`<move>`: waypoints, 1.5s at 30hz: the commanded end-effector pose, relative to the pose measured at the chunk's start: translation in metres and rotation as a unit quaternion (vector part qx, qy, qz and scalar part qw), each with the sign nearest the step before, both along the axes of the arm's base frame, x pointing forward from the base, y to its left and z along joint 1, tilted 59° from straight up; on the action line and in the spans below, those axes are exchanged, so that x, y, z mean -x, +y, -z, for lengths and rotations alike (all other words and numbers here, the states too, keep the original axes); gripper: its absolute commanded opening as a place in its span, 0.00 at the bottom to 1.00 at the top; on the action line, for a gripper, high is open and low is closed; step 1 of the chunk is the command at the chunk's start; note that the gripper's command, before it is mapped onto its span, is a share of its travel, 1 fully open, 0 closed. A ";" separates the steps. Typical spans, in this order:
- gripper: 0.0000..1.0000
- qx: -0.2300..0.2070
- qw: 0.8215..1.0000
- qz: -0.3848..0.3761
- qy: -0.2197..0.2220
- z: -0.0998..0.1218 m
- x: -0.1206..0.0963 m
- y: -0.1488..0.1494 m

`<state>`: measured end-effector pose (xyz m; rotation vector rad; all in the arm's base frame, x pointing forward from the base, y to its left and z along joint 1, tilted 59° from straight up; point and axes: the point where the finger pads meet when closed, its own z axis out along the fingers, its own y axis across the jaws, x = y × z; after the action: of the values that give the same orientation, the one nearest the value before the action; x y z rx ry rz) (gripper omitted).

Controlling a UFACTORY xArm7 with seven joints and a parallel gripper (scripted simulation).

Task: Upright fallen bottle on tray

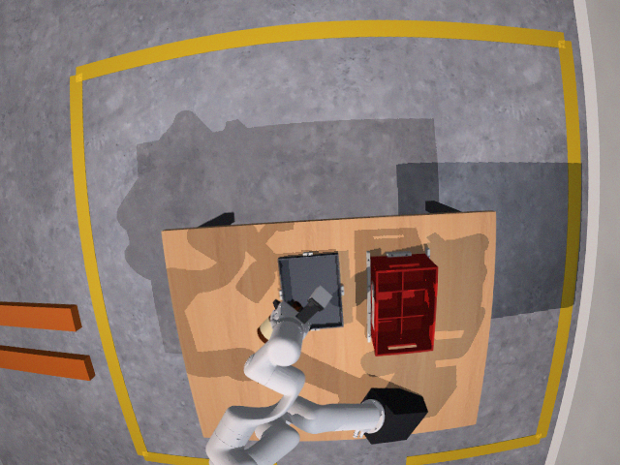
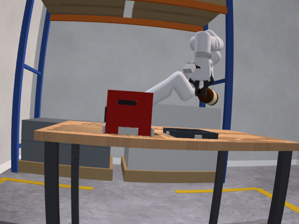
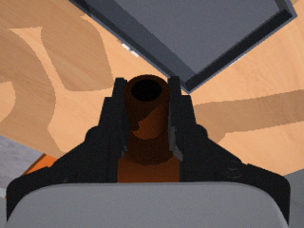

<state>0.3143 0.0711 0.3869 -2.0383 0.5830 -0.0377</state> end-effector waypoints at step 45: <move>0.00 -0.035 0.991 0.069 0.105 -0.001 -0.001 -0.001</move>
<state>0.3143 0.0711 0.3869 -1.9465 0.8449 0.1178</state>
